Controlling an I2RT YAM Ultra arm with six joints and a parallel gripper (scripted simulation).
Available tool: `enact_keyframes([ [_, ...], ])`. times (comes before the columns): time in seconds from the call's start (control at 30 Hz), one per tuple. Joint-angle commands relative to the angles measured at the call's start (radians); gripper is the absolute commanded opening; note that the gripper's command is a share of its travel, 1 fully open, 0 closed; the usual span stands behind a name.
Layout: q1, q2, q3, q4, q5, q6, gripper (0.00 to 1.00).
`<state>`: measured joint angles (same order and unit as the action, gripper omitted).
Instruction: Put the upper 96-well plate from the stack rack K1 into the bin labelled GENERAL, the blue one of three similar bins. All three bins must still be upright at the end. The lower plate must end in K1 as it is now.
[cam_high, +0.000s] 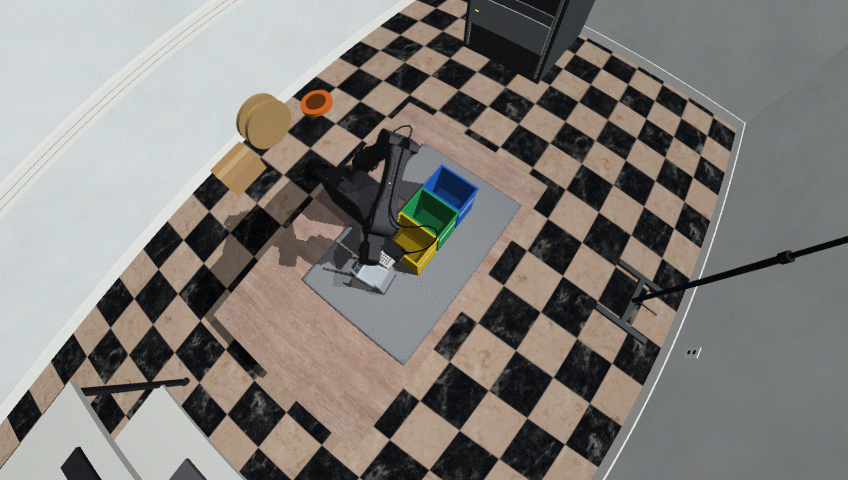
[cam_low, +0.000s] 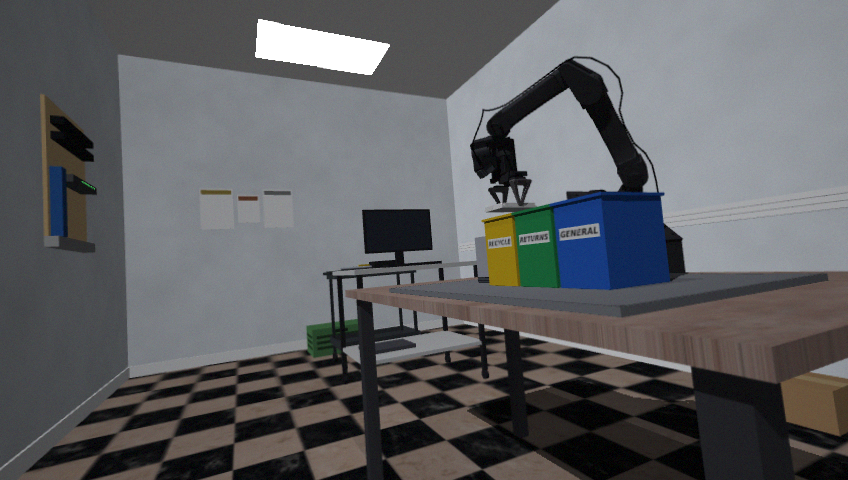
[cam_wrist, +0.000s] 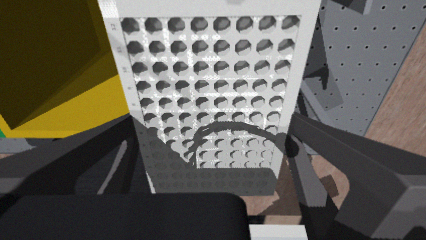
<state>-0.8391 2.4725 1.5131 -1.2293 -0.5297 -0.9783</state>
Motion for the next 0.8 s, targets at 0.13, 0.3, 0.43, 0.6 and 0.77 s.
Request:
enact_keyframes([
  [0.13, 0.028, -0.093, -0.07, 0.018, -0.032, 0.047, 0.0],
  [0.3, 0.055, -0.145, -0.109, 0.02, -0.047, 0.074, 0.0],
  [0.43, 0.072, -0.175, -0.131, 0.016, -0.055, 0.09, 0.0],
  [0.6, 0.094, -0.216, -0.158, 0.007, -0.067, 0.114, 0.0],
  [0.77, 0.123, -0.265, -0.187, -0.005, -0.082, 0.144, 0.0],
])
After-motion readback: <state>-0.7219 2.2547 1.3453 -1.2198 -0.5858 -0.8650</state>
